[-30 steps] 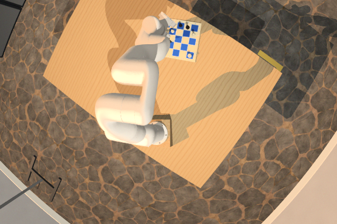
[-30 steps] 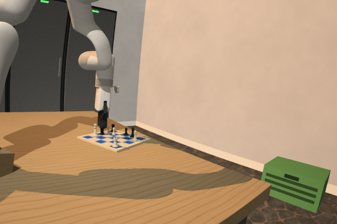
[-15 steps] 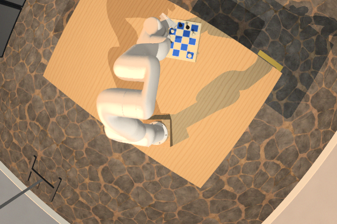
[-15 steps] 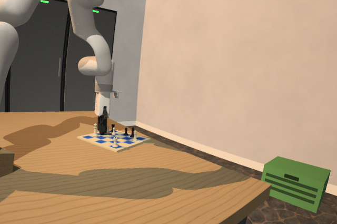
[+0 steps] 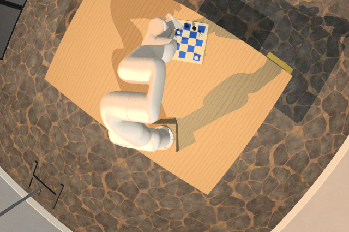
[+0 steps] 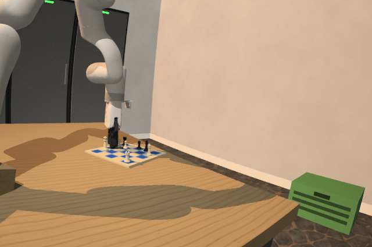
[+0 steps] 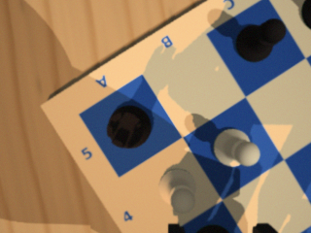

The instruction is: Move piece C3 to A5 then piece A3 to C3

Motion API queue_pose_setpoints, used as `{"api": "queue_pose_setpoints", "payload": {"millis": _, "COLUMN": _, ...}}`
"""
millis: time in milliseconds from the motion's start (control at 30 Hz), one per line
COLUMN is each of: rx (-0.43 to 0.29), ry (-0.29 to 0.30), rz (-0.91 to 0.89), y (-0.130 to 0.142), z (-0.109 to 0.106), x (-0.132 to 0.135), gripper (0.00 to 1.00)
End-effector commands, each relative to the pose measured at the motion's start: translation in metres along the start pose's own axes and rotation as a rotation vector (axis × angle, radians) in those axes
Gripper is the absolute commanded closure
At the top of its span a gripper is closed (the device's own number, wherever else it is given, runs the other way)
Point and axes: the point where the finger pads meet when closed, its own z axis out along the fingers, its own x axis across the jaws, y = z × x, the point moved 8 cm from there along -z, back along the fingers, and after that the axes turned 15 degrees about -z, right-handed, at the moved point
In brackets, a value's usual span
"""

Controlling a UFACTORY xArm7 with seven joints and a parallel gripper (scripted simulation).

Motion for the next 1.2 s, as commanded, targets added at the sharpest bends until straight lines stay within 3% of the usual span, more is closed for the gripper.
{"api": "queue_pose_setpoints", "payload": {"millis": 0, "rx": 0.004, "ry": -0.002, "rz": 0.000, "y": -0.0013, "z": -0.0014, "x": -0.0005, "gripper": 0.61}}
{"api": "queue_pose_setpoints", "payload": {"millis": 667, "rx": 0.004, "ry": -0.002, "rz": 0.000, "y": -0.0013, "z": -0.0014, "x": -0.0005, "gripper": 0.61}}
{"api": "queue_pose_setpoints", "payload": {"millis": 700, "rx": 0.004, "ry": -0.002, "rz": 0.000, "y": -0.0013, "z": -0.0014, "x": -0.0005, "gripper": 1.00}}
{"api": "queue_pose_setpoints", "payload": {"millis": 1167, "rx": 0.004, "ry": -0.002, "rz": 0.000, "y": -0.0013, "z": -0.0014, "x": -0.0005, "gripper": 1.00}}
